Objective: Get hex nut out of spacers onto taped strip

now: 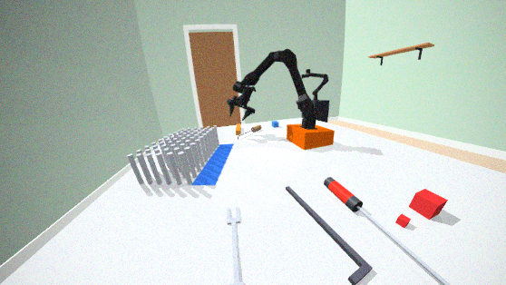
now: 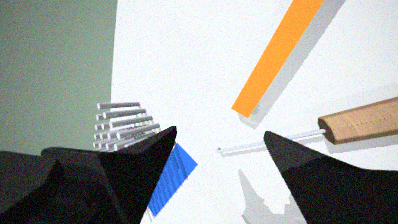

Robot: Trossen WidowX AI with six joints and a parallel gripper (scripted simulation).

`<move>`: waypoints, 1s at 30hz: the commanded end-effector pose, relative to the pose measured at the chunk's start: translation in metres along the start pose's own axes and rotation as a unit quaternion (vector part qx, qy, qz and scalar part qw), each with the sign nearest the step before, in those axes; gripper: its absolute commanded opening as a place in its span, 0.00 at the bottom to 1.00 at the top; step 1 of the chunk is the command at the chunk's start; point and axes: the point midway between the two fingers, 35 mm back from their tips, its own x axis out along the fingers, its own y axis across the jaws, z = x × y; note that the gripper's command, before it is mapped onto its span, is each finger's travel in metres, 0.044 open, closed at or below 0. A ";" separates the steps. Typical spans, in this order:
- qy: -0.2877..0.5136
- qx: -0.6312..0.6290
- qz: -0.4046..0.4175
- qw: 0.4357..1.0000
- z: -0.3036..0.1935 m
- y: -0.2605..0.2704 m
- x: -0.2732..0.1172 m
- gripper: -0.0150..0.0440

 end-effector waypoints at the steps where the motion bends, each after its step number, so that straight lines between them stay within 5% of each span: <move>1: 0.055 0.169 -0.006 0.984 0.028 -0.056 -0.027 1.00; 11: 0.155 0.495 0.021 0.855 0.049 -0.140 -0.090 1.00; 22: 0.156 0.498 0.021 0.853 0.048 -0.142 -0.088 1.00; 30: 0.156 0.498 0.021 0.853 0.032 -0.163 -0.037 1.00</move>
